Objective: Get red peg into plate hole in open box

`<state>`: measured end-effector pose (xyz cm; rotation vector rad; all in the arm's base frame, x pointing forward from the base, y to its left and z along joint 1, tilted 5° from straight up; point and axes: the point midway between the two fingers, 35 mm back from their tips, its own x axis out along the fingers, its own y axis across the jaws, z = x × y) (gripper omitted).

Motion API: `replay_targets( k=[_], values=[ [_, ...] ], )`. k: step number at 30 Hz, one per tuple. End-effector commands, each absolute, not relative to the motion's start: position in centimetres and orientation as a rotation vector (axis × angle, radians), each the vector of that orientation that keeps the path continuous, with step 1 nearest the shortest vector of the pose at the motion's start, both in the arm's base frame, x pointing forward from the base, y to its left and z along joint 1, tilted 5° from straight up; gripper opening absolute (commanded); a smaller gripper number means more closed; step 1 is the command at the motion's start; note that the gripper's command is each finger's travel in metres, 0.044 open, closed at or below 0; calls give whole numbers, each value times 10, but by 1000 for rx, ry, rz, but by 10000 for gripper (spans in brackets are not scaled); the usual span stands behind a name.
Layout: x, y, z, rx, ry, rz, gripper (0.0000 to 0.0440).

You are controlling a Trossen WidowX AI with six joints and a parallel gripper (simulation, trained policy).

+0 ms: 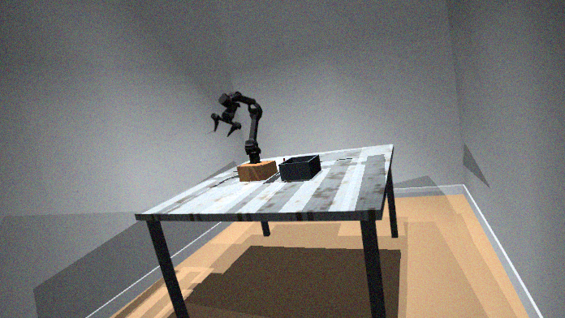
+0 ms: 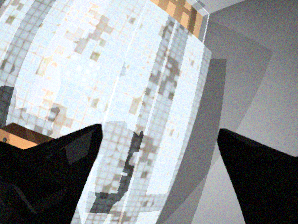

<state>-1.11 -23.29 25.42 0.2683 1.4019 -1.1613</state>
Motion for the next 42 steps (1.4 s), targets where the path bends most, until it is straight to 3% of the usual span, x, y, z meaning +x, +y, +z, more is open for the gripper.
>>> replay_targets(
  k=[1,3,25,42],
  values=[
    [-8,-232,253,268,1401,-1149,417],
    [-1,-229,251,270,1398,-1121,440],
    [118,-156,190,400,1435,-908,440],
    [165,-62,159,427,1484,-824,440]
  ],
)
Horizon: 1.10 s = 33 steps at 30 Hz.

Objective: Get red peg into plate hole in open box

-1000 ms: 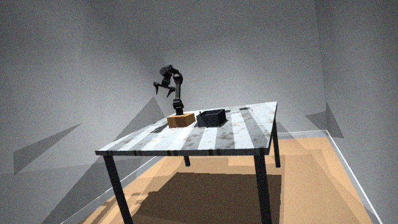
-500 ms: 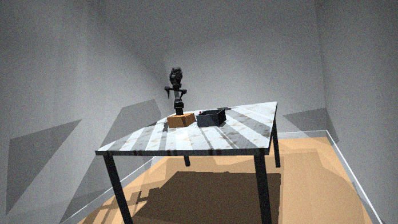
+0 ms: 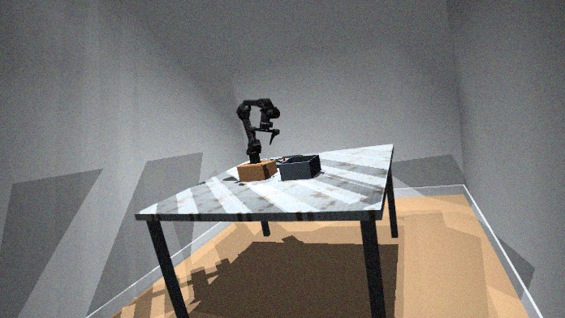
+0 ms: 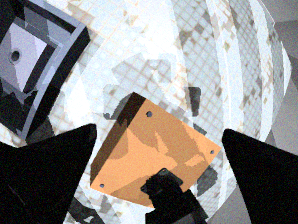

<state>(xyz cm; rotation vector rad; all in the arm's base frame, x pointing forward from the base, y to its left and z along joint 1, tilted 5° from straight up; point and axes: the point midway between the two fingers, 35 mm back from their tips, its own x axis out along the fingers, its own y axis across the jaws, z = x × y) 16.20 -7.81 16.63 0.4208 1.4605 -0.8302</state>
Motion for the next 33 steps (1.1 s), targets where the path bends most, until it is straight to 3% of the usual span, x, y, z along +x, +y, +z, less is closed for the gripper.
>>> replay_targets(
  k=[1,33],
  values=[
    [166,-56,158,427,1487,-820,440],
    [135,111,86,381,1591,-772,440]
  ],
)
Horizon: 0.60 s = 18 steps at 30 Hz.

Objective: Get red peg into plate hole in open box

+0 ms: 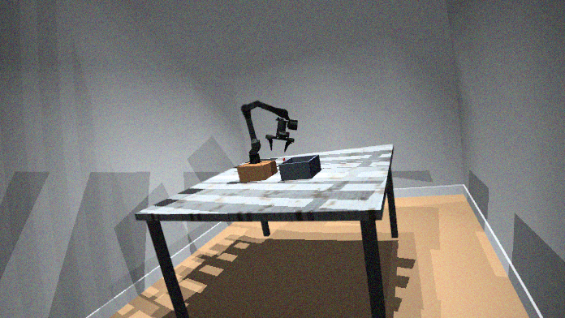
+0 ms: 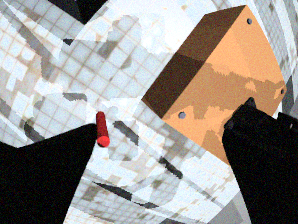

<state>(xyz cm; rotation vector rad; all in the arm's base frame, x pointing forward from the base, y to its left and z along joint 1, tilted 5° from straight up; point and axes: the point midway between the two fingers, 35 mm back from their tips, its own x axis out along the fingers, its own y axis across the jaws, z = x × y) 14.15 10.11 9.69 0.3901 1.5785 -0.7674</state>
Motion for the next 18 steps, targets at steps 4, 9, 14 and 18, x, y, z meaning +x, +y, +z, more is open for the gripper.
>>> replay_targets(
  k=[4,9,14,18],
  values=[
    [132,124,73,375,1586,-747,440],
    [131,137,54,373,1574,-708,440],
    [131,146,33,372,1560,-668,440],
    [133,150,15,374,1546,-635,440]
  ],
)
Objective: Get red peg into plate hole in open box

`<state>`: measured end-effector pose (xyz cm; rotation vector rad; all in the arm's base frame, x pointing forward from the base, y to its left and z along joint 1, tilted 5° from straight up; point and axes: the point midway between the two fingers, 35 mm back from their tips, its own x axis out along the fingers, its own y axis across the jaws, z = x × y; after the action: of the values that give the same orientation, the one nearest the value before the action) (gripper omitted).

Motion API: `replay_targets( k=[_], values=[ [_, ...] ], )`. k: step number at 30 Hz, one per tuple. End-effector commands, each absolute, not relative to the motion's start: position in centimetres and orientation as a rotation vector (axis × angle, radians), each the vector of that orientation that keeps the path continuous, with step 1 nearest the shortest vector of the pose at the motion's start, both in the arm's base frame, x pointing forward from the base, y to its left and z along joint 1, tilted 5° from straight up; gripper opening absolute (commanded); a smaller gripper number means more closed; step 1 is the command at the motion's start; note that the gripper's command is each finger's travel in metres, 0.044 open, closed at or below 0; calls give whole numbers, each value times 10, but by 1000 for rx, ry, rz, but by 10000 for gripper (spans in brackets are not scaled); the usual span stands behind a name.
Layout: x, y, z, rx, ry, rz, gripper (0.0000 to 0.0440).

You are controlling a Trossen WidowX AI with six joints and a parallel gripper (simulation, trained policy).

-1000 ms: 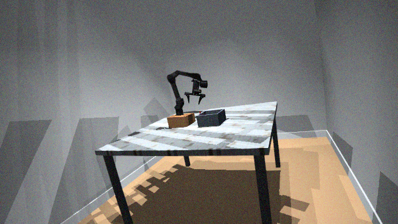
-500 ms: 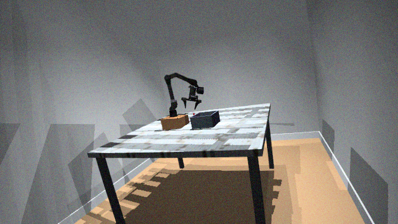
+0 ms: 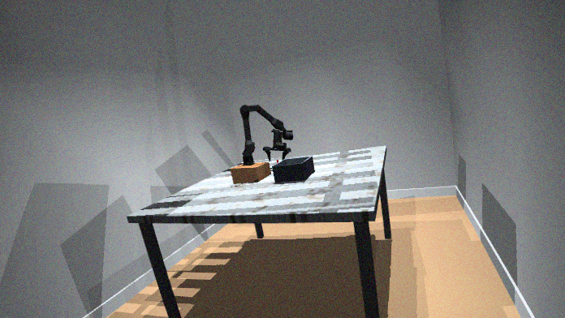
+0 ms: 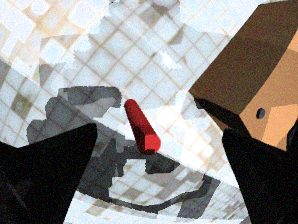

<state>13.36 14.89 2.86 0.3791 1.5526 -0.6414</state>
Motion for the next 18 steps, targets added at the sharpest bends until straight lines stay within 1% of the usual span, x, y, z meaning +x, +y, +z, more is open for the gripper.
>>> replay_targets(
  k=[1,5,7,9,18],
  values=[
    [133,151,10,375,1542,-626,440],
    [137,153,-5,377,1532,-594,439],
    [138,153,-11,372,1533,-583,425],
    [137,153,-17,366,1538,-580,383],
    [133,149,-34,333,1570,-617,147]
  ],
)
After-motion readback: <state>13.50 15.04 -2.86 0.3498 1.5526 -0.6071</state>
